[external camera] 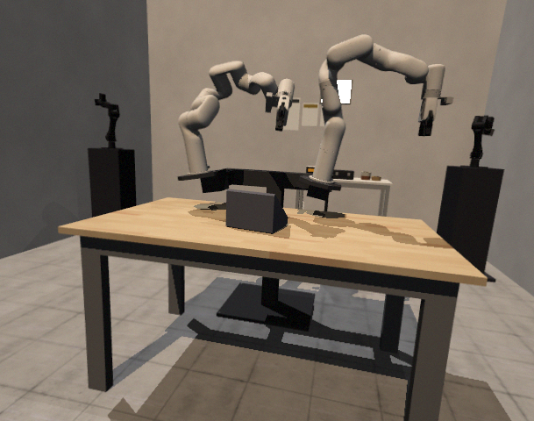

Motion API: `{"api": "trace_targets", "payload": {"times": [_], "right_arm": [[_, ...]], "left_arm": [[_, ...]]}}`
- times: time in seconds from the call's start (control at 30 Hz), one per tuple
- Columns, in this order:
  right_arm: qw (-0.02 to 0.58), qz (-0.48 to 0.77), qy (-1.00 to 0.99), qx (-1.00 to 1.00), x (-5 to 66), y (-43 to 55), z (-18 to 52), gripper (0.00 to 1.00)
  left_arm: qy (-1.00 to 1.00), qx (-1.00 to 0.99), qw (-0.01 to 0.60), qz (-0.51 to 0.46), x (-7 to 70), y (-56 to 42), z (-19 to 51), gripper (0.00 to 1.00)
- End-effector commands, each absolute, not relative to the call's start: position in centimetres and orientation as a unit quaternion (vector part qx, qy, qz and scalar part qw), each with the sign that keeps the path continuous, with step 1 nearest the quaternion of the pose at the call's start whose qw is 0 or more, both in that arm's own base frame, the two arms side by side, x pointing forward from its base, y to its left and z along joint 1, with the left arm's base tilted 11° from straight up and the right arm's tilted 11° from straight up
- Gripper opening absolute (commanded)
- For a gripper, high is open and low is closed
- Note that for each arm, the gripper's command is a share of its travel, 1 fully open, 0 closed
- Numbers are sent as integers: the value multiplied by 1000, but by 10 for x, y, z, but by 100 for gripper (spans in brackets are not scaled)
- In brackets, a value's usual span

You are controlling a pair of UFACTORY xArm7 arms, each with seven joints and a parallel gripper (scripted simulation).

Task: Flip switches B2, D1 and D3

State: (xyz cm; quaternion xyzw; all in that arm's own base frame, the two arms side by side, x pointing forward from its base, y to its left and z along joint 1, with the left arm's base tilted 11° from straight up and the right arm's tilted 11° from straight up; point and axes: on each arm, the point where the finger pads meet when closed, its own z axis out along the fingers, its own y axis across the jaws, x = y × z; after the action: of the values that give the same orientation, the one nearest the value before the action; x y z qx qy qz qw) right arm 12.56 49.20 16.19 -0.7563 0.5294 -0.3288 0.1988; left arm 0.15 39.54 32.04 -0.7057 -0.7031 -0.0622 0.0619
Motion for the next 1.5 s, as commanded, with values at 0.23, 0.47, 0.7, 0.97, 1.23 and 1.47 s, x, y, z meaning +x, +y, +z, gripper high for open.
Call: {"api": "trace_targets", "payload": {"times": [0.23,0.47,0.7,0.97,1.23,1.47], "right_arm": [[205,-332,557,-733,114,493,119,0],[206,-335,569,-722,109,490,98,0],[207,-337,584,-708,104,486,73,0],[208,-340,597,-696,100,481,51,0],[209,-343,613,-681,96,473,25,0],[209,-345,621,-672,95,468,11,0]], "left_arm": [[-703,-705,64,-64,1,396,323,100],[-703,-705,64,-64,1,396,323,100],[-703,-705,64,-64,1,396,323,100],[-703,-705,64,-64,1,396,323,100],[-703,-705,64,-64,1,396,323,100],[-703,-705,64,-64,1,396,323,100]]}}
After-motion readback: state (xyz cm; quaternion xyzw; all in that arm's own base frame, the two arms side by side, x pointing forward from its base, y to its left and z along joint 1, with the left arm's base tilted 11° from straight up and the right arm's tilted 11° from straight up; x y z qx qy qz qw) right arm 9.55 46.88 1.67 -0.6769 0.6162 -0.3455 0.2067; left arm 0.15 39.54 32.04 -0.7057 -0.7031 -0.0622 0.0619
